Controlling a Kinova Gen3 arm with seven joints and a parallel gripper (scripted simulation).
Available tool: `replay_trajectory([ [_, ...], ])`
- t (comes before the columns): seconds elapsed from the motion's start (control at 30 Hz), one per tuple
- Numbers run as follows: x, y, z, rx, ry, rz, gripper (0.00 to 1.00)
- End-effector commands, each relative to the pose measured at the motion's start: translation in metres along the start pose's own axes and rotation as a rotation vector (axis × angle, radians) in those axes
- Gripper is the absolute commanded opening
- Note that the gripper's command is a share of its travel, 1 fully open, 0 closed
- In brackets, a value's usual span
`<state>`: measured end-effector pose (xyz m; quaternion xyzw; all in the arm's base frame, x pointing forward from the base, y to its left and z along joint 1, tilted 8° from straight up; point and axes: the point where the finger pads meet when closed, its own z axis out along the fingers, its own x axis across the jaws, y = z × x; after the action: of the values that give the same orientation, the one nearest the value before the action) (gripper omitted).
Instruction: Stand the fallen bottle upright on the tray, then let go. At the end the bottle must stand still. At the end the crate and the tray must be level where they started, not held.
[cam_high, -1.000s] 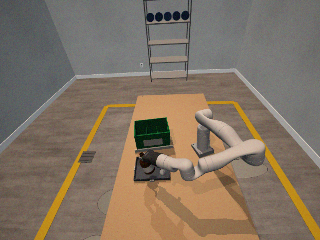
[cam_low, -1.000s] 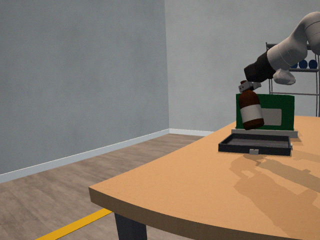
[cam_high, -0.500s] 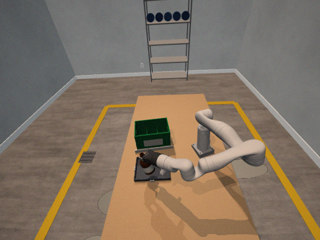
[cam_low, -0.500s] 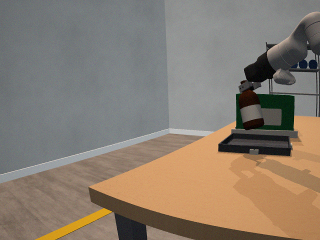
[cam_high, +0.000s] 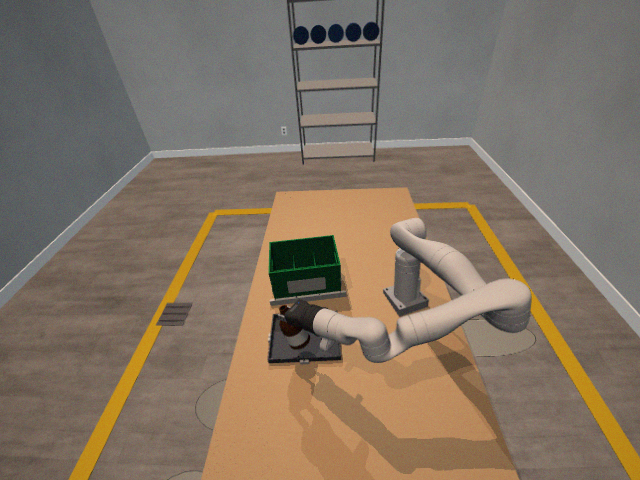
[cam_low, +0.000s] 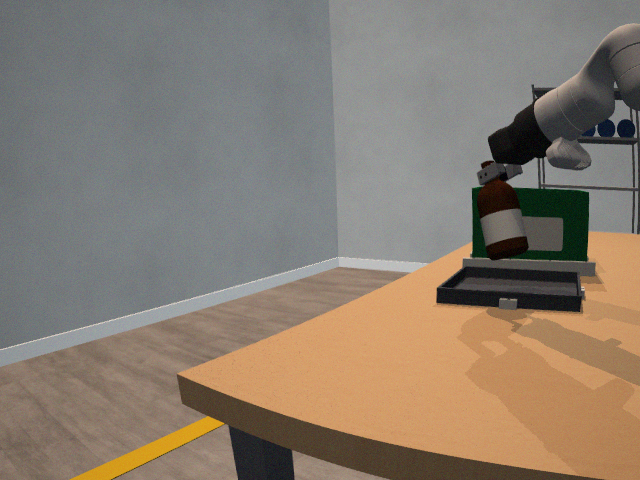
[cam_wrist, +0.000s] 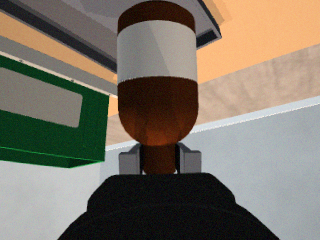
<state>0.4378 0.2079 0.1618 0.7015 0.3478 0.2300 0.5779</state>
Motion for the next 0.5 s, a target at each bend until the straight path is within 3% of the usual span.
replay_trajectory([
  [0.0,-0.0024,0.0008,-0.0006,0.000,-0.004,0.017,0.00],
  [0.47,-0.0058,0.0018,0.0046,0.003,0.006,0.017,0.00],
])
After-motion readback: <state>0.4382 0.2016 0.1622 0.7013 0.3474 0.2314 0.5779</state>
